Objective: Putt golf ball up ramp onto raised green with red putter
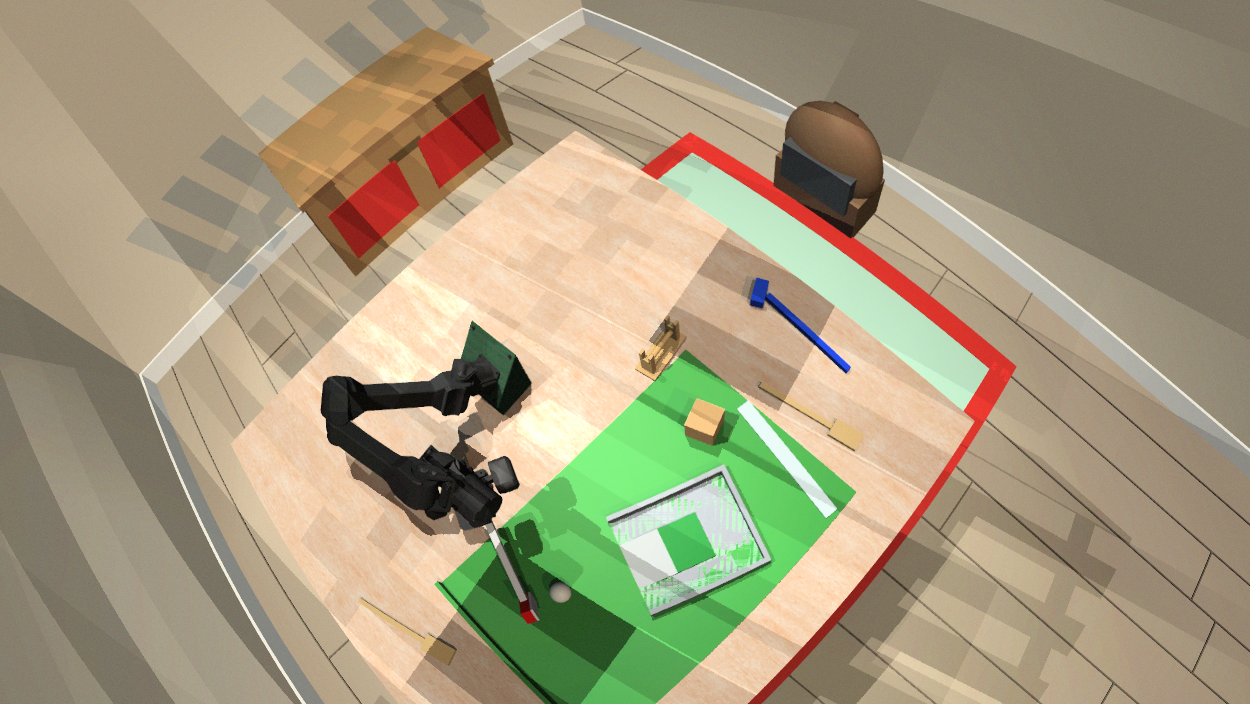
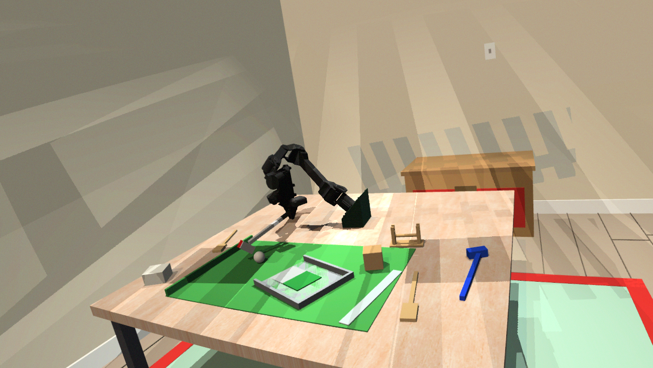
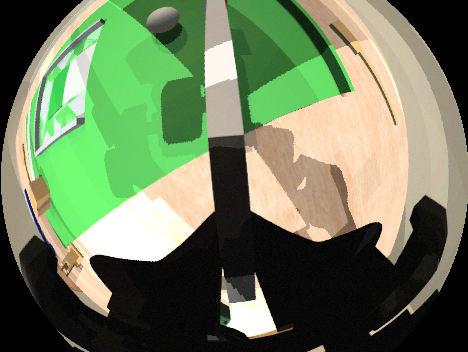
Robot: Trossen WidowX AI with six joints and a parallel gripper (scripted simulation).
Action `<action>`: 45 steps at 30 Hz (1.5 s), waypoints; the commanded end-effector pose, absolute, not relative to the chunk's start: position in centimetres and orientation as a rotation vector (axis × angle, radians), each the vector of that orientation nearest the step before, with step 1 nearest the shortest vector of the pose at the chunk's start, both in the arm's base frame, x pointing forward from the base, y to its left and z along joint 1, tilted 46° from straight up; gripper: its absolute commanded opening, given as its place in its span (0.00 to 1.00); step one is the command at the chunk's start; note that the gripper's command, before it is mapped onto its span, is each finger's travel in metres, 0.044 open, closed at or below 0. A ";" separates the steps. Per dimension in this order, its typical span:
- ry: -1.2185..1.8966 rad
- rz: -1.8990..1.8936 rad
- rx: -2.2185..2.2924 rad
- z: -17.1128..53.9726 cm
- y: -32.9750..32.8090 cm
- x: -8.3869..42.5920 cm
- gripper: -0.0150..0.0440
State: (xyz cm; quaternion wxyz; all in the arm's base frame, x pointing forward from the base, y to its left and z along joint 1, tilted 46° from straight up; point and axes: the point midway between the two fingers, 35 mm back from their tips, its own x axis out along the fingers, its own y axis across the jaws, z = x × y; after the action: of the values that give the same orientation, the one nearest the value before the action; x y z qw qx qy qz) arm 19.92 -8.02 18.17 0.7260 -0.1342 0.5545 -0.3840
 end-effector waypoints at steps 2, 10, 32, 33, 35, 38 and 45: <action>1.218 -0.851 -0.304 17.7 -8.6 19.9 0.25; 1.217 -0.852 -0.305 16.9 -9.5 19.9 0.25; 1.216 -0.853 -0.306 18.8 -11.5 18.8 0.25; 1.216 -0.853 -0.306 18.8 -11.5 18.8 0.25; 1.225 -0.857 -0.307 18.5 -11.4 18.8 0.25; 1.226 -0.854 -0.303 18.1 -10.9 19.3 0.25; 1.228 -0.842 -0.292 12.9 -5.4 23.3 0.25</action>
State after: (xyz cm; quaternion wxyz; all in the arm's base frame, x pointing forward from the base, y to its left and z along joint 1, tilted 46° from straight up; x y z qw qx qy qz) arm 22.27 -7.50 14.90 0.7267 -0.1309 0.5529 -0.3861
